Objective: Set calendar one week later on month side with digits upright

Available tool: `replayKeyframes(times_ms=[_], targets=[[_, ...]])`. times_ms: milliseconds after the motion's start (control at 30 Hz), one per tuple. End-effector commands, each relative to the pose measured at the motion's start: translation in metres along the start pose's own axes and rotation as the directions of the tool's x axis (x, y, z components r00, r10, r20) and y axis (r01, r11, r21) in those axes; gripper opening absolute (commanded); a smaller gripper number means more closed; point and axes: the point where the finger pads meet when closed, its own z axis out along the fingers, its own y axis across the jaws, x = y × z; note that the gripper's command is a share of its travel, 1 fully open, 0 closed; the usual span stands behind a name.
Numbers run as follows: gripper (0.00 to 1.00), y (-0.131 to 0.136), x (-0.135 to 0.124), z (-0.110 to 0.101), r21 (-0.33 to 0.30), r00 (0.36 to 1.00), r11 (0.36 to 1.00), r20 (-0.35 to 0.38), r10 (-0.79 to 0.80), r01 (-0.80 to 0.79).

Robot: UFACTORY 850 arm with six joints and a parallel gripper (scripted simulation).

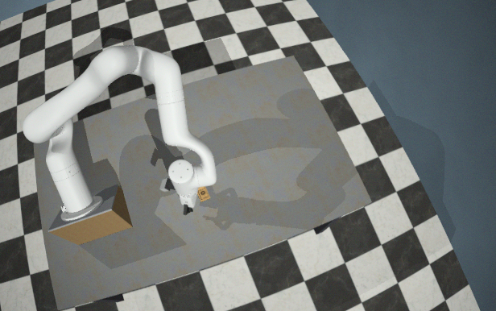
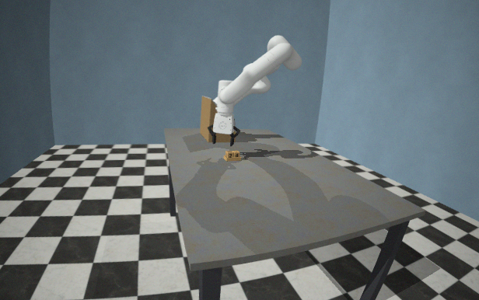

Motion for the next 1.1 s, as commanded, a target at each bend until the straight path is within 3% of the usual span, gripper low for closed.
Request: replayKeyframes(times_ms=[0, 1067], targets=[[1.0, 0.0, -0.001, -0.001, 0.0, 1.0, 1.0, 0.001, 0.0, 0.0], [1.0, 0.029, -0.03, -0.009, 0.0, 1.0, 1.0, 0.001, 0.0, 0.0]])
